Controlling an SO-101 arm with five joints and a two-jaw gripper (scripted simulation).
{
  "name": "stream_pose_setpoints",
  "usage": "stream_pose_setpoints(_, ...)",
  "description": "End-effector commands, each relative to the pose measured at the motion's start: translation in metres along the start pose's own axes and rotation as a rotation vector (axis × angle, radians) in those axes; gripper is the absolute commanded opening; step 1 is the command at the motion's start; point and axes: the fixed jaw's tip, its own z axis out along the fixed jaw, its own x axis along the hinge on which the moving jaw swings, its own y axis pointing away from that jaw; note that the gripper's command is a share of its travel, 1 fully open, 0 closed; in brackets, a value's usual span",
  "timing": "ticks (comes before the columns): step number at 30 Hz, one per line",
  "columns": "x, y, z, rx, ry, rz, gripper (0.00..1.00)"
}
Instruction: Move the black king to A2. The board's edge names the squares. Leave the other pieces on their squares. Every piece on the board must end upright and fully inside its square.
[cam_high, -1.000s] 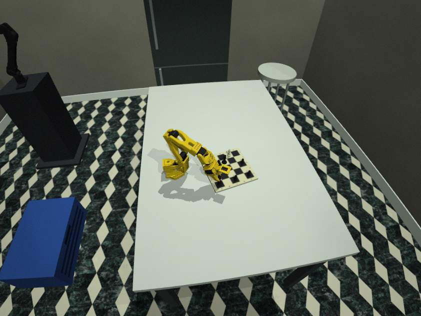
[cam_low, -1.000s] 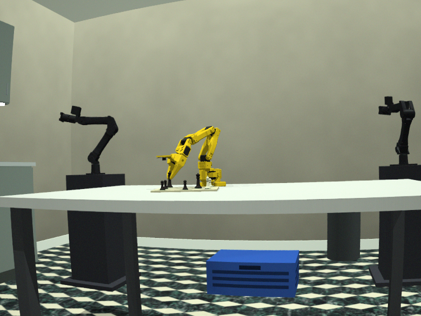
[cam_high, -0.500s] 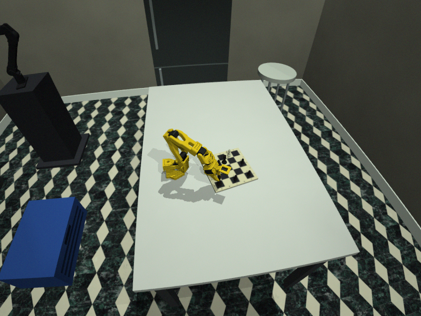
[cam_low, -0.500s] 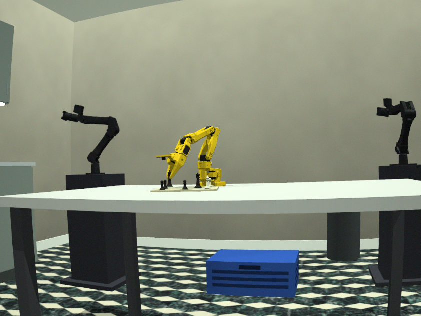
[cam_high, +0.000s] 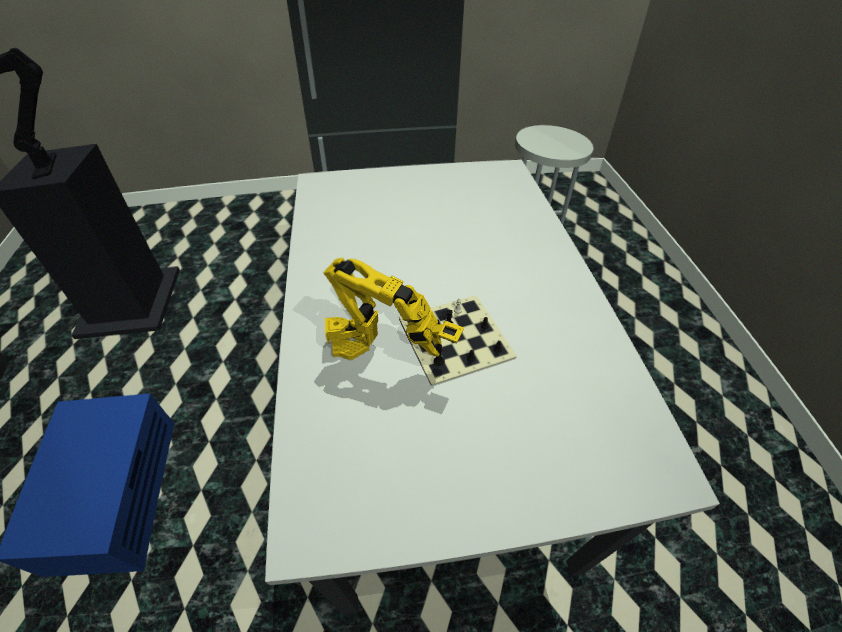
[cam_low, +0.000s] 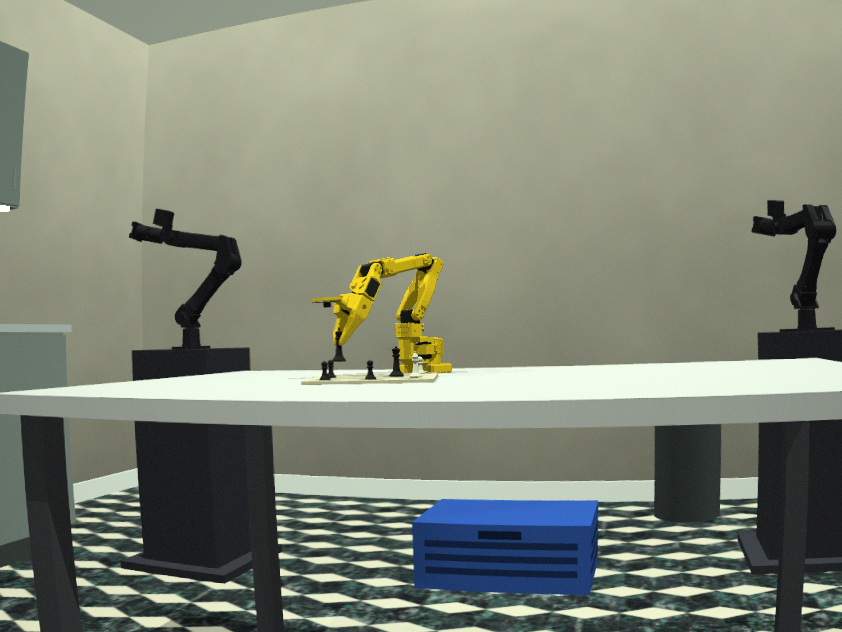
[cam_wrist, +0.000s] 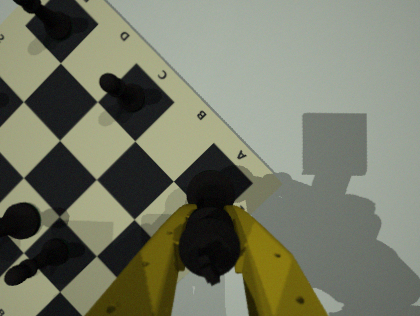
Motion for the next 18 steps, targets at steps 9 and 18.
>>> stream_pose_setpoints(9, -0.016, -0.002, -0.025, 0.003, -0.026, -0.003, 0.00)
stream_pose_setpoints(18, -0.019, -0.002, -0.030, 0.003, -0.026, -0.003, 0.00)
